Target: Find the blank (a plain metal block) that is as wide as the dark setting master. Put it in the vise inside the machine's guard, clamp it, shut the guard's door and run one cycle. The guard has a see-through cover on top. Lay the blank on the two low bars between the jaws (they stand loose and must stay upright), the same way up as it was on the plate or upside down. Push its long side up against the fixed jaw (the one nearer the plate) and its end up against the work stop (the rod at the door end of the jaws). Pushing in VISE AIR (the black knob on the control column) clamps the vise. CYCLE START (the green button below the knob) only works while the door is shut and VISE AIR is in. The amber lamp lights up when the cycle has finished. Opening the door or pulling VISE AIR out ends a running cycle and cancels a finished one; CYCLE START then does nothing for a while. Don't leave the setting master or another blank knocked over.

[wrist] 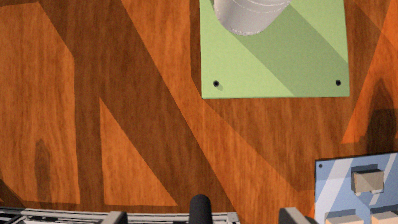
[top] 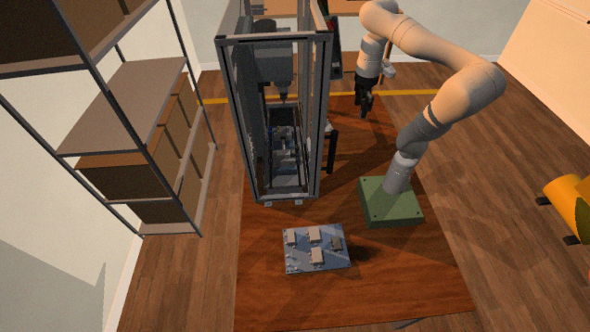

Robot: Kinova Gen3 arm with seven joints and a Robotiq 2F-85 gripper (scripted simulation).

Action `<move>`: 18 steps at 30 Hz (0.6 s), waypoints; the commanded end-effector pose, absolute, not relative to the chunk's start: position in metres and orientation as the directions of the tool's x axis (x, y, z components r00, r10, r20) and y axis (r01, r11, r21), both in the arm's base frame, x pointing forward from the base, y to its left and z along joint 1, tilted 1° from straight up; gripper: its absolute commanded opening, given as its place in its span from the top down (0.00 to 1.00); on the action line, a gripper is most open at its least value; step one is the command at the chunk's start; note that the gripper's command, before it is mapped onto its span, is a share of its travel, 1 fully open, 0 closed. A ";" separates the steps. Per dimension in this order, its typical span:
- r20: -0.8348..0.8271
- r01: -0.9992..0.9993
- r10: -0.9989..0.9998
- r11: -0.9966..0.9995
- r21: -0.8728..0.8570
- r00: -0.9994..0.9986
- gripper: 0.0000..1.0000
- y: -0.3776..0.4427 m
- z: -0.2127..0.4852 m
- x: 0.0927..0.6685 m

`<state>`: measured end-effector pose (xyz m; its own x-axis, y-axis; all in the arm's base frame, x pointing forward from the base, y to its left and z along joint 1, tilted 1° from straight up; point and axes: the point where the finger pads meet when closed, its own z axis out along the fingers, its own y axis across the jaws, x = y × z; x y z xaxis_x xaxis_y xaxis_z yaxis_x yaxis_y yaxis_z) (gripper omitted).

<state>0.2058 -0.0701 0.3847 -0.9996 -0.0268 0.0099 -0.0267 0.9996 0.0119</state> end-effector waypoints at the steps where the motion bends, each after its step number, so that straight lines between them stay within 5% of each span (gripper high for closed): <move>1: 0.009 -0.027 -0.027 1.000 0.012 -1.000 0.20 -0.070 0.385 0.206; 18: 0.009 -0.027 -0.027 1.000 0.011 -1.000 0.20 -0.070 0.397 0.206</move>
